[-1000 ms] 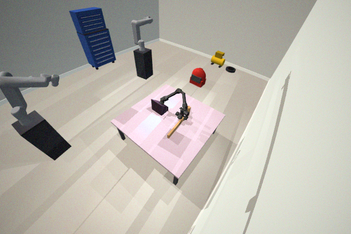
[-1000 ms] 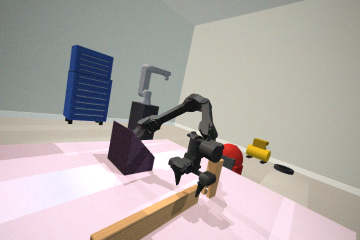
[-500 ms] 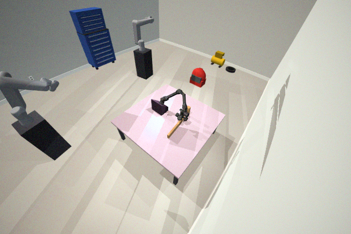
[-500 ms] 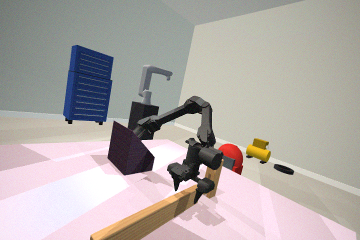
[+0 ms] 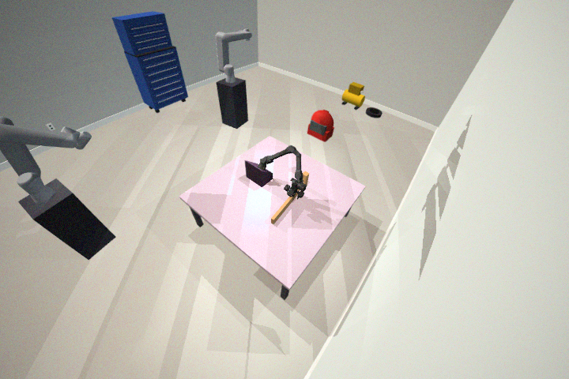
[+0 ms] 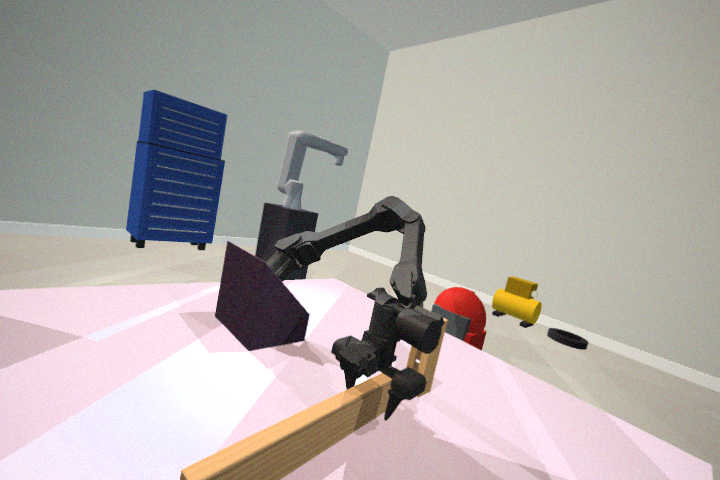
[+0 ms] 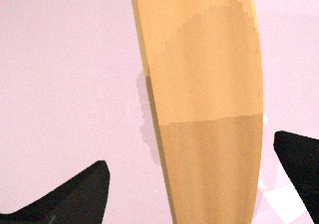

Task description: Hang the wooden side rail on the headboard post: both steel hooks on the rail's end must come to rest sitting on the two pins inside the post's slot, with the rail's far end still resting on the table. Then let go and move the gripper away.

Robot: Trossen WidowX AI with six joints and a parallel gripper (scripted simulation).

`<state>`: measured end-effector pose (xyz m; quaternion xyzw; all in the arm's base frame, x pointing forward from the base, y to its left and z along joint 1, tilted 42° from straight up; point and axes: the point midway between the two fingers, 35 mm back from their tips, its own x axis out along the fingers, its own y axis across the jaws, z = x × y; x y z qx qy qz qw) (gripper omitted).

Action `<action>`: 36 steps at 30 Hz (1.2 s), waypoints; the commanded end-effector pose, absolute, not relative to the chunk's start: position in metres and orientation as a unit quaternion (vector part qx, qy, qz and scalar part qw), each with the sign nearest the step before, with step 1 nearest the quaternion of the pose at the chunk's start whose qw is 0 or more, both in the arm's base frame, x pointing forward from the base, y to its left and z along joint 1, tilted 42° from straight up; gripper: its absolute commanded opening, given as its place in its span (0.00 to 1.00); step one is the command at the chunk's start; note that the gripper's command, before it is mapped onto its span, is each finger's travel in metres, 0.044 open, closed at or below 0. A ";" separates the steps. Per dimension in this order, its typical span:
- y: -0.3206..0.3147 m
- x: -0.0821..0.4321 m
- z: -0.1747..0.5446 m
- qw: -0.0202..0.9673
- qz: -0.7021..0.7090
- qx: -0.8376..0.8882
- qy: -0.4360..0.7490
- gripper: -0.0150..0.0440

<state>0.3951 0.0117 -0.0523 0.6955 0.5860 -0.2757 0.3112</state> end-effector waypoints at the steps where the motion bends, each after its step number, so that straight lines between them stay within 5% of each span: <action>1: 0.017 0.394 -0.058 0.305 -0.277 0.697 0.587 1.00; 3: 0.018 0.394 -0.059 0.305 -0.277 0.697 0.587 1.00; 15: 0.018 0.394 -0.059 0.305 -0.277 0.697 0.587 0.47; 21: 0.018 0.394 -0.059 0.305 -0.277 0.697 0.587 0.40; 24: 0.018 0.394 -0.059 0.305 -0.277 0.697 0.587 0.26; 36: 0.018 0.391 -0.059 0.291 -0.289 0.703 0.581 0.25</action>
